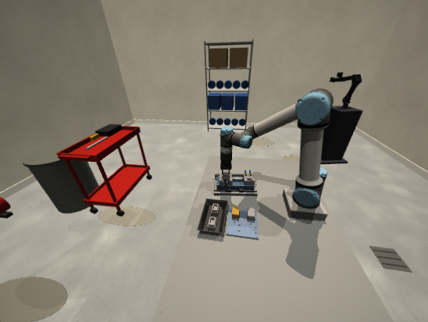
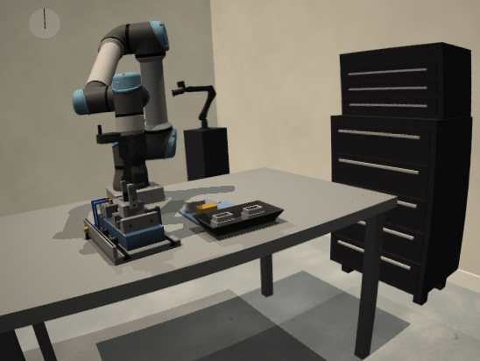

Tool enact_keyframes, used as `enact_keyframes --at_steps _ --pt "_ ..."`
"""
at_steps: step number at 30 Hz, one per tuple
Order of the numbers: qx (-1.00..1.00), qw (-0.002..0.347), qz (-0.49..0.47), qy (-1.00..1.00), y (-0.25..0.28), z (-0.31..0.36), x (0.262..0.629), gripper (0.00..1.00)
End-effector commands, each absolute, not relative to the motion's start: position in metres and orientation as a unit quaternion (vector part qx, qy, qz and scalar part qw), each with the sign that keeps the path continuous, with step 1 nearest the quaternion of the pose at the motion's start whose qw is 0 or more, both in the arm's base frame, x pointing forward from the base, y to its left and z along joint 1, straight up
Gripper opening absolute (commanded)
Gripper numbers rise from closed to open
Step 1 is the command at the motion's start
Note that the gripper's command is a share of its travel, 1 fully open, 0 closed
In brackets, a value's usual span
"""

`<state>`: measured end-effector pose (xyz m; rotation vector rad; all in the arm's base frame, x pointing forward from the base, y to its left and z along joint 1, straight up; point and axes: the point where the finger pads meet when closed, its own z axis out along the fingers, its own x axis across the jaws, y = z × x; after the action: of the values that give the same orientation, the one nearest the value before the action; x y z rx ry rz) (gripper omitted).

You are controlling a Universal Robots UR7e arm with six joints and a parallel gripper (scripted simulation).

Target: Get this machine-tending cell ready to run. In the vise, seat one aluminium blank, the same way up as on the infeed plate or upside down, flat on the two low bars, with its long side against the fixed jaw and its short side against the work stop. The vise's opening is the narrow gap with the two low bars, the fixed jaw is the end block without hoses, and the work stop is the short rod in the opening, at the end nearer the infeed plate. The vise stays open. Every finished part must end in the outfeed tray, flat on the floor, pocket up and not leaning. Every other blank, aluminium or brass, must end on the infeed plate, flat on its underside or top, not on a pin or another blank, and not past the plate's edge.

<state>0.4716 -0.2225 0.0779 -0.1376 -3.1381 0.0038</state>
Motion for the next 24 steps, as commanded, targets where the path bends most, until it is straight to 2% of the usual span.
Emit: enact_keyframes --at_steps 1,24 --pt "-0.044 -0.001 0.002 -0.999 -0.2227 0.0769 0.472 0.0" --pt "-0.044 -0.001 0.002 -0.999 -0.2228 0.0717 0.472 0.0"
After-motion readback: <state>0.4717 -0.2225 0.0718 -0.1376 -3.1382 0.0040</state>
